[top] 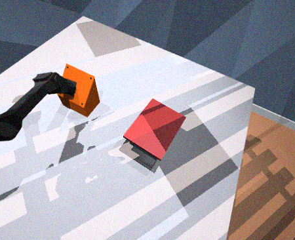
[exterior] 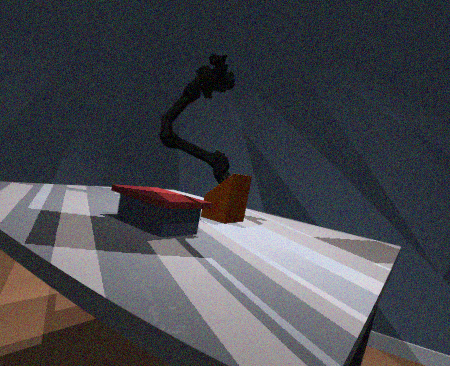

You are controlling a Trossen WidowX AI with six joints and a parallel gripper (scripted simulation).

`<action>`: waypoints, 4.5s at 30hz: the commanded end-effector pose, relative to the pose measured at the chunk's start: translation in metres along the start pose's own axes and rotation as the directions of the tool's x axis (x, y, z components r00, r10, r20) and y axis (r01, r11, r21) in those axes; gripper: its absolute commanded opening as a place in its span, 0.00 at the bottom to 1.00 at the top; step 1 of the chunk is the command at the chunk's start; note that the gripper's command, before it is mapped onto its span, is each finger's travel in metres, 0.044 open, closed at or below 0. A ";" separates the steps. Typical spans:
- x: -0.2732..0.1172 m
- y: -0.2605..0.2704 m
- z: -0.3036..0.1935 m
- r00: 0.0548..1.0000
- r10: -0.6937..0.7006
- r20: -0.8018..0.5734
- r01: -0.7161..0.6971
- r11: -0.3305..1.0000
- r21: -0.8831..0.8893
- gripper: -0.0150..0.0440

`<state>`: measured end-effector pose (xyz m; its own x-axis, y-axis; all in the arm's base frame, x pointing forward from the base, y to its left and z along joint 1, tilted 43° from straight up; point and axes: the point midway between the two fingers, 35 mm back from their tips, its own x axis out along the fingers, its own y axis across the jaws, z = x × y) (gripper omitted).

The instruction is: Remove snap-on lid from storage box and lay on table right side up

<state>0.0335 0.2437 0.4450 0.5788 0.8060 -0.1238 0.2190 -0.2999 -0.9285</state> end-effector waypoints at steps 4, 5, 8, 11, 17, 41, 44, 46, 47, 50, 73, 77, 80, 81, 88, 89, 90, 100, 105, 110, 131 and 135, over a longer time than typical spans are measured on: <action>0.066 0.065 0.012 0.962 0.188 -0.199 -0.074 0.878 0.473 0.65; 0.071 0.071 0.011 0.956 0.201 -0.215 -0.065 0.857 0.511 0.65; 0.082 0.085 0.009 0.939 0.234 -0.254 -0.041 0.806 0.590 0.65; 0.099 0.109 0.003 0.906 0.285 -0.313 0.013 0.720 0.694 0.65; 0.121 0.148 -0.010 0.843 0.362 -0.399 0.139 0.568 0.811 0.65; 0.137 0.347 -0.094 0.411 0.618 -0.670 0.911 -0.244 0.334 0.65; 0.128 0.371 -0.104 0.348 0.640 -0.685 0.933 -0.311 0.183 0.65; 0.122 0.386 -0.111 0.305 0.654 -0.693 0.933 -0.351 0.080 0.65; 0.121 0.388 -0.112 0.299 0.655 -0.694 0.932 -0.356 0.066 0.65; 0.105 0.416 -0.122 0.216 0.677 -0.704 0.898 -0.421 -0.129 0.65; 0.053 0.480 -0.141 0.005 0.713 -0.701 0.640 -0.541 -0.546 0.65; 0.048 0.496 -0.141 0.004 0.716 -0.698 0.641 -0.538 -0.548 0.65; 0.036 0.520 -0.143 0.004 0.716 -0.698 0.642 -0.537 -0.548 0.65; 0.031 0.526 -0.143 0.004 0.715 -0.699 0.642 -0.537 -0.546 0.65; 0.021 0.536 -0.143 0.004 0.712 -0.702 0.641 -0.541 -0.545 0.65; 0.021 0.536 -0.143 0.004 0.712 -0.702 0.641 -0.541 -0.545 0.65; 0.021 0.536 -0.143 0.004 0.712 -0.702 0.641 -0.541 -0.545 0.65; 0.023 0.545 -0.151 0.002 0.718 -0.696 0.641 -0.535 -0.550 0.65; 0.024 0.551 -0.156 0.002 0.720 -0.694 0.640 -0.534 -0.553 0.65; 0.025 0.557 -0.162 0.002 0.722 -0.692 0.640 -0.533 -0.554 0.65; 0.022 0.580 -0.187 0.003 0.714 -0.700 0.641 -0.539 -0.547 0.65; 0.021 0.584 -0.191 0.003 0.711 -0.703 0.642 -0.541 -0.544 0.65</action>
<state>0.3197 -0.0082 -0.0294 0.7100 -0.5691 -0.4148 0.6790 0.3971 0.6175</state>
